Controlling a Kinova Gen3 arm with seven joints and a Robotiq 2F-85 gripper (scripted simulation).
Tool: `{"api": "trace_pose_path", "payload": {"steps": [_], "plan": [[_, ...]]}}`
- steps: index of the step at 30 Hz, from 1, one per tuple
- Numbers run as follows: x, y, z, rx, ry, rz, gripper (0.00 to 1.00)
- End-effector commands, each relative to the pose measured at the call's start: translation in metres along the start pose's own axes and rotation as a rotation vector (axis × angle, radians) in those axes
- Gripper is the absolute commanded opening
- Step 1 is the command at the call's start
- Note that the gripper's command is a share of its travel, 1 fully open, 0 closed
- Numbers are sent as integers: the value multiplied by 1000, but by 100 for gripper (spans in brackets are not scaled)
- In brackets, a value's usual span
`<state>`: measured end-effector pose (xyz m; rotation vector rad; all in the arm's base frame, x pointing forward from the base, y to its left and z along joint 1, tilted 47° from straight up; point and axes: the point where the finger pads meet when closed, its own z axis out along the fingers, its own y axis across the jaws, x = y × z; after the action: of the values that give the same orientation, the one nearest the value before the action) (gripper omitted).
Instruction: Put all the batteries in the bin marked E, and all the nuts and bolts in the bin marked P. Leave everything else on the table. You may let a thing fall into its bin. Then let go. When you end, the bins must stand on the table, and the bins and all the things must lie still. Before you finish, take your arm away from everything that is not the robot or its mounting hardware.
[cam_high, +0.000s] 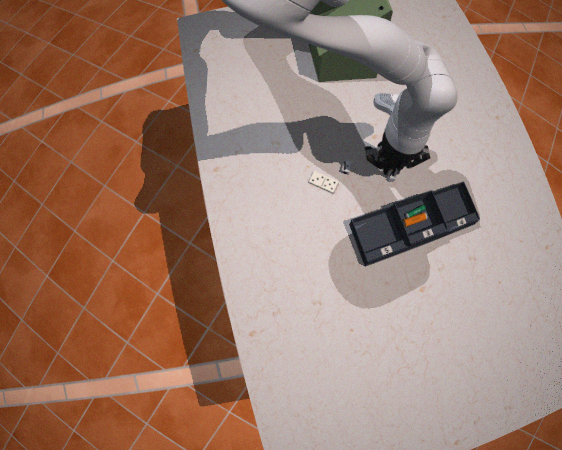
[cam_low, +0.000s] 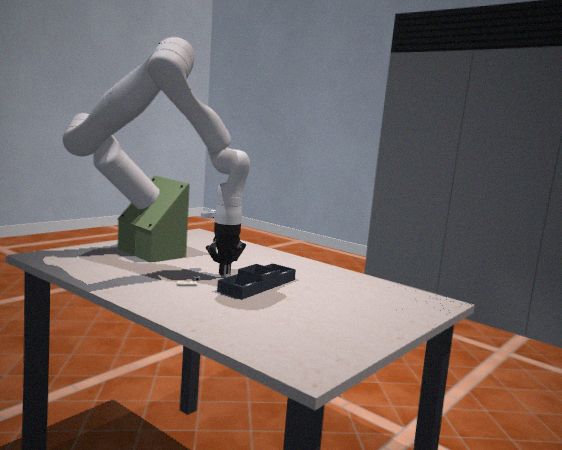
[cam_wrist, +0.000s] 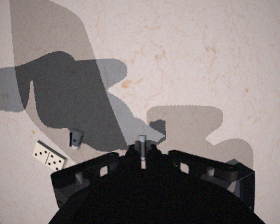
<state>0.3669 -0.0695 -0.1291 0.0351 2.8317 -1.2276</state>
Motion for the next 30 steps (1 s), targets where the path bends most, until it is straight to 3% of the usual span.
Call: {"api": "trace_pose_path", "payload": {"steps": [1, 12, 30], "plan": [[0, 0, -1, -1, -1, 0, 0], [0, 0, -1, -1, -1, 0, 0], [0, 0, -54, -1, -1, 0, 0]]}}
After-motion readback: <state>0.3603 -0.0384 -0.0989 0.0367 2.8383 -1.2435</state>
